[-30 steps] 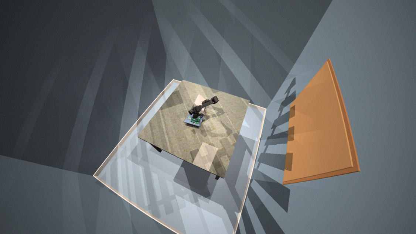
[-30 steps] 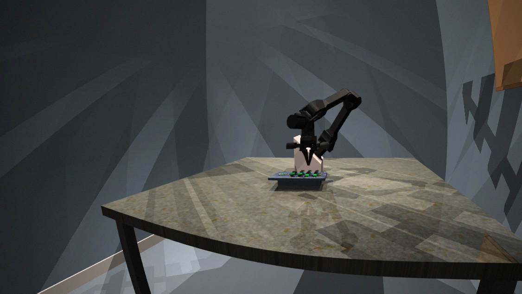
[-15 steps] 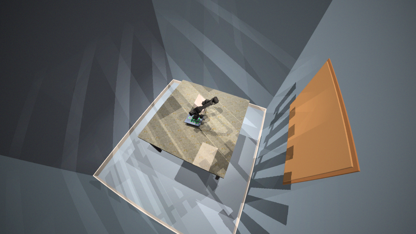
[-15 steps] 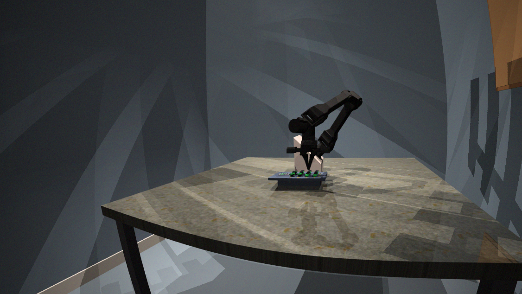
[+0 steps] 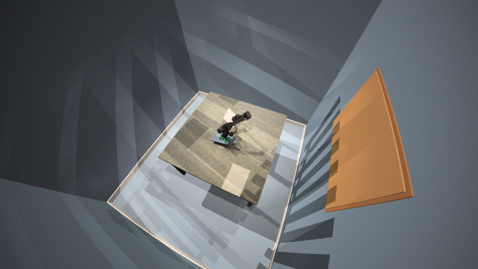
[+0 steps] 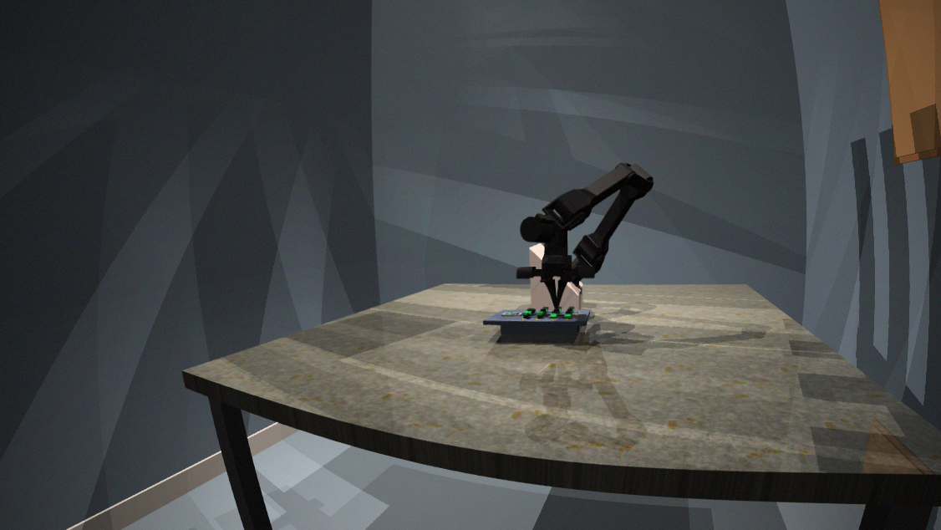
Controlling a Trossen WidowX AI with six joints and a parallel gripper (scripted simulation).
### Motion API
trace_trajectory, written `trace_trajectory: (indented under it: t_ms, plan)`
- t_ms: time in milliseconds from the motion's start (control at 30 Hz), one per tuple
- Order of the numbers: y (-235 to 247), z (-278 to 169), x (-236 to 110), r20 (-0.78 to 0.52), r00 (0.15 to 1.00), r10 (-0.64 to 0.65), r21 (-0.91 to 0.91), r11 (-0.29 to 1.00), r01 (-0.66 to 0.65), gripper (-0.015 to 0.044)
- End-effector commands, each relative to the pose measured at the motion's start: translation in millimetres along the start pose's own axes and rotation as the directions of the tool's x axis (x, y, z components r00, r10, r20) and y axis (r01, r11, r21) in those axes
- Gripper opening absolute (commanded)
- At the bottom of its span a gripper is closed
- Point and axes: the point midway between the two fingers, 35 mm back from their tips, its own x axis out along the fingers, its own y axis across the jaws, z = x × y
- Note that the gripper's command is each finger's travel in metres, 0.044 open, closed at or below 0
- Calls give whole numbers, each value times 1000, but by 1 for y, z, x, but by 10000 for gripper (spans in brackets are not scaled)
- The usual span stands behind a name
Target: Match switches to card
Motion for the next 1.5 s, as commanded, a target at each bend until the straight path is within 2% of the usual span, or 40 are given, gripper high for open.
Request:
trace_trajectory:
  t_ms: [0,1467]
  plan:
    - [0,0,1,1,1000,6,7,1000,-6,0]
    - [0,-1,5,1,1000,6,7,1000,-6,0]
